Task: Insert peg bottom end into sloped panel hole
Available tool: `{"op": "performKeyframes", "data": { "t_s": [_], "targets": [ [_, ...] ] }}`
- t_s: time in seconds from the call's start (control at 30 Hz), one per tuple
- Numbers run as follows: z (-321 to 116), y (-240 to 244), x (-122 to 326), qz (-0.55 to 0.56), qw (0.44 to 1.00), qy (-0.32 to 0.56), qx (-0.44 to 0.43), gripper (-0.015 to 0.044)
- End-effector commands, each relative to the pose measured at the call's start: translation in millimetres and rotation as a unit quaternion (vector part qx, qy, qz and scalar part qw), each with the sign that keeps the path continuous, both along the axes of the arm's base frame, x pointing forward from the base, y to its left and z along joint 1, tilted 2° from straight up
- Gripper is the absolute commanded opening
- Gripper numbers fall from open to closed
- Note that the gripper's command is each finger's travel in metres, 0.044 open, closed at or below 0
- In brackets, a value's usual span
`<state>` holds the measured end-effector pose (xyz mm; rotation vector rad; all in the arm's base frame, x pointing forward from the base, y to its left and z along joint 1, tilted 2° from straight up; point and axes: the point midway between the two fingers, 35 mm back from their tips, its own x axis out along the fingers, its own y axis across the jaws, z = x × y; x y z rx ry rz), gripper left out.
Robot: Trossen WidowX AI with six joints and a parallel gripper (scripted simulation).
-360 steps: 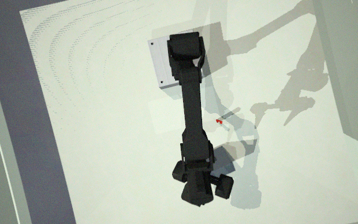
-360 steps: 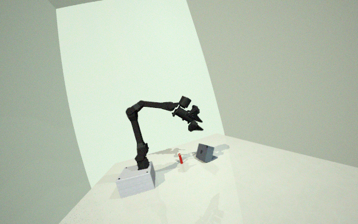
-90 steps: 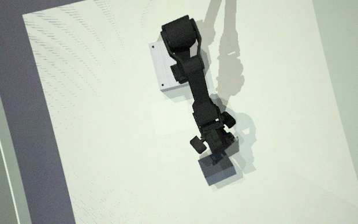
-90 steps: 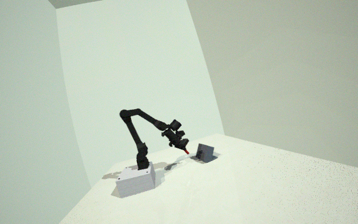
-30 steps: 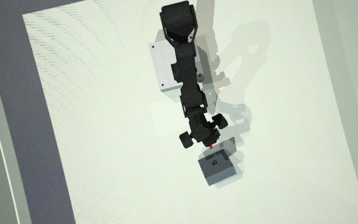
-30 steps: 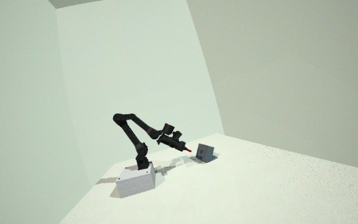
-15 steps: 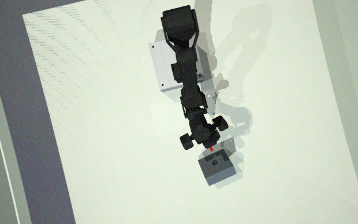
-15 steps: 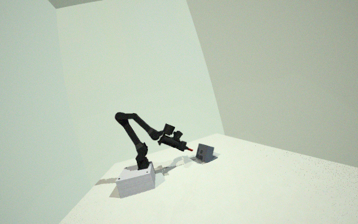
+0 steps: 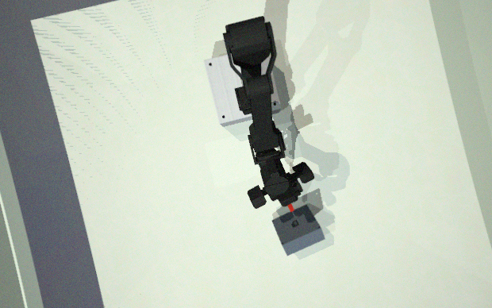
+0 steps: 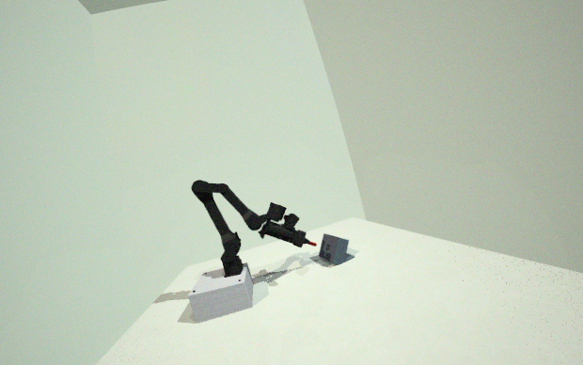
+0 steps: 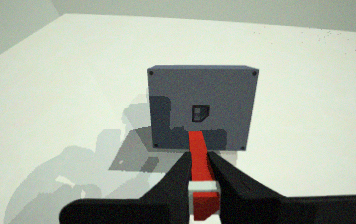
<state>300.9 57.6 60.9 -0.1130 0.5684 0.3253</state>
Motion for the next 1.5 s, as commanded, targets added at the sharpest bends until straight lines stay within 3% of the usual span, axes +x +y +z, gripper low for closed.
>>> {"op": "performKeyframes", "data": {
  "t_s": [0.0,1.47],
  "targets": [
    [-4.9,-0.6,0.5,-0.004,1.000,0.004,0.001,0.0000],
    [-14.8,0.0,19.0,-0.020,0.999,-0.035,0.018,0.0000]
  ]
}}
